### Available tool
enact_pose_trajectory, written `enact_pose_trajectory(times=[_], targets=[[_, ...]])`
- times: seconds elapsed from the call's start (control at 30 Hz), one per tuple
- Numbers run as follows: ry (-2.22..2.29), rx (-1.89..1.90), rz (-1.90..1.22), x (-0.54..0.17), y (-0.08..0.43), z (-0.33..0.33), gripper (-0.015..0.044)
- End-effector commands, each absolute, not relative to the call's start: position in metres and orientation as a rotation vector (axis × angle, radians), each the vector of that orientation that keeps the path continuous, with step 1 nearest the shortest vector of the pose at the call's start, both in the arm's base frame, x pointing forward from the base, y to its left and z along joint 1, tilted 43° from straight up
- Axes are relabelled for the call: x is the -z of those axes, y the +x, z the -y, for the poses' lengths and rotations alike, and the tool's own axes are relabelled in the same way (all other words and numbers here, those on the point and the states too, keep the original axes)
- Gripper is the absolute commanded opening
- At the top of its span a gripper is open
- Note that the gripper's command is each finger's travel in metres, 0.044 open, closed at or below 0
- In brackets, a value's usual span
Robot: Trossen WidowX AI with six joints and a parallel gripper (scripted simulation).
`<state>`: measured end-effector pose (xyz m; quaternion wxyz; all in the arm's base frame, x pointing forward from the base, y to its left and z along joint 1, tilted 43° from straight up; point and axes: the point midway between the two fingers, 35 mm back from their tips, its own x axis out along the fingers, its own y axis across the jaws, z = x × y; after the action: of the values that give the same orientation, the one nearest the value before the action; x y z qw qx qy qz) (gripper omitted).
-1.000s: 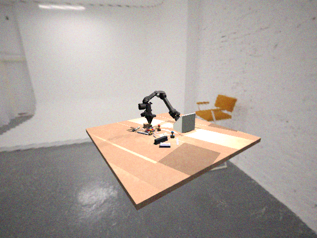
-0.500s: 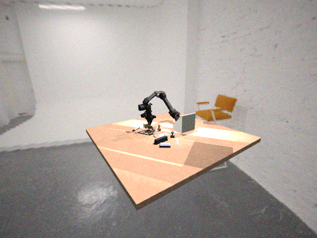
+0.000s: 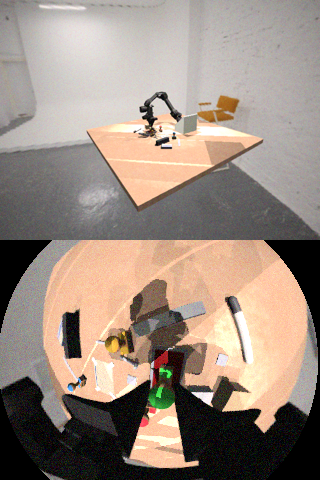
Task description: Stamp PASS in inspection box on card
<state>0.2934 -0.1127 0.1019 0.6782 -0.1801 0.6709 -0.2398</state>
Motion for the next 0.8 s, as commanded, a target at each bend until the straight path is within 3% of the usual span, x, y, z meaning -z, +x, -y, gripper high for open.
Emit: enact_pose_trajectory(times=[0.0,0.77], targets=[[-0.408,0.534,-1.509,-0.0997,0.2931,0.1141,0.0],[-0.404,0.539,-1.505,-0.0919,0.2918,0.1219,0.0]])
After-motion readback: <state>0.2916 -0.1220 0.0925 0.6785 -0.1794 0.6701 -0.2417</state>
